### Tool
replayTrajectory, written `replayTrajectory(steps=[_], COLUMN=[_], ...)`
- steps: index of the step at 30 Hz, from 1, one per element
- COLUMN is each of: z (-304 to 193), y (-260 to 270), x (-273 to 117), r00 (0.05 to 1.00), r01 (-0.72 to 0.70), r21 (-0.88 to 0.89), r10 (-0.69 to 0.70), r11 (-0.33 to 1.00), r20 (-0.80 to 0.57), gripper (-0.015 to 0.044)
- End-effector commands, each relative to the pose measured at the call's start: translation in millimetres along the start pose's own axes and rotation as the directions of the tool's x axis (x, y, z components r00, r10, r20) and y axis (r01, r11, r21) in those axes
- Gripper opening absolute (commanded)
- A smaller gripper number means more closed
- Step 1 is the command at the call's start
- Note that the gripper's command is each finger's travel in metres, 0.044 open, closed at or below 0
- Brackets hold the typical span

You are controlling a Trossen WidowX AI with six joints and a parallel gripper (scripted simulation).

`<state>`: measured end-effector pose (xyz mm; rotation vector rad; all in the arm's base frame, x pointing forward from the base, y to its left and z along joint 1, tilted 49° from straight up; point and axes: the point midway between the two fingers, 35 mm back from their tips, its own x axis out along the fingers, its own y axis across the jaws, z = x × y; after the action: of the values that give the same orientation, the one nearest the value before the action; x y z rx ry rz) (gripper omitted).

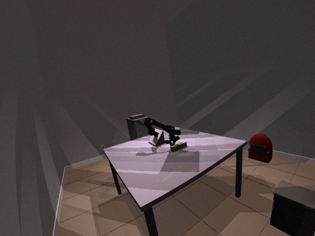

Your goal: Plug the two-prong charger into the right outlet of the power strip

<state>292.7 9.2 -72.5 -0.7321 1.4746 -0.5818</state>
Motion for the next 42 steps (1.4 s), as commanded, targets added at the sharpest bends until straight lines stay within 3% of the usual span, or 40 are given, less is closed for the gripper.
replayTrajectory(steps=[1,42], z=[1.1,9.3], y=[-0.5,-0.7], x=[-0.3,-1.1], r00=[1.0,1.0], r01=[0.003,0.003], r21=[0.007,0.007], r10=[-0.003,-0.003], r11=[1.0,1.0], r20=[0.002,0.002], gripper=[0.0,0.0])
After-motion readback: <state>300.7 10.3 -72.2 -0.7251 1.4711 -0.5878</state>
